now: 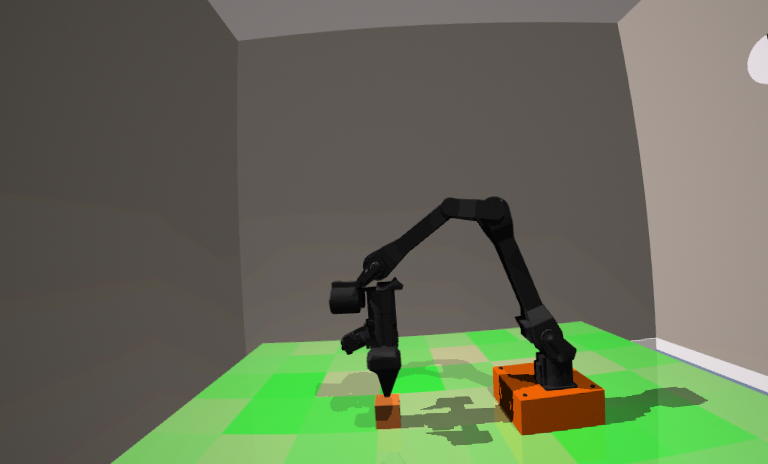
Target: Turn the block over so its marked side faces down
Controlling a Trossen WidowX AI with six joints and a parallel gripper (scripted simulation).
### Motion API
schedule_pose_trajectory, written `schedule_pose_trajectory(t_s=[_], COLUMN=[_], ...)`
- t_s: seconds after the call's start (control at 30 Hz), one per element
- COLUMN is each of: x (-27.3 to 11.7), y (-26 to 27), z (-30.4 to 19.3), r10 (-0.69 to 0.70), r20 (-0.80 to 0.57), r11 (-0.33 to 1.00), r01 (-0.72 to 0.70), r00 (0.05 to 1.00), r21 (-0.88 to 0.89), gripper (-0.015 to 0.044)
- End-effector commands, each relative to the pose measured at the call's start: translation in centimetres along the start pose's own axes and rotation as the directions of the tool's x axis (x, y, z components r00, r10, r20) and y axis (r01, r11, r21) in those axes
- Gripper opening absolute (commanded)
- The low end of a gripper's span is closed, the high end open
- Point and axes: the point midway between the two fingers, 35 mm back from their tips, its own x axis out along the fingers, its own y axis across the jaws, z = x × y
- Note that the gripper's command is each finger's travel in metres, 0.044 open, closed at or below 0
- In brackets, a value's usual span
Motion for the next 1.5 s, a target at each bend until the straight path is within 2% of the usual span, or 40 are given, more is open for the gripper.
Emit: schedule_pose_trajectory(t_s=[0.0, 0.93, 1.2, 1.47], x=[1.2, 5.0, 5.0, 5.0], y=[-0.1, -0.1, -0.1, -0.1], z=[0.0, 0.0, 0.0, 0.0], r10=[-0.003, -0.003, -0.003, -0.003], r20=[0.003, 0.003, 0.003, 0.003], r11=[1.0, 1.0, 1.0, 1.0], r01=[0.003, 0.003, 0.003, 0.003], r00=[1.0, 1.0, 1.0, 1.0], r21=[0.003, 0.003, 0.003, 0.003], gripper=[0.044, 0.044, 0.023, 0.0177])
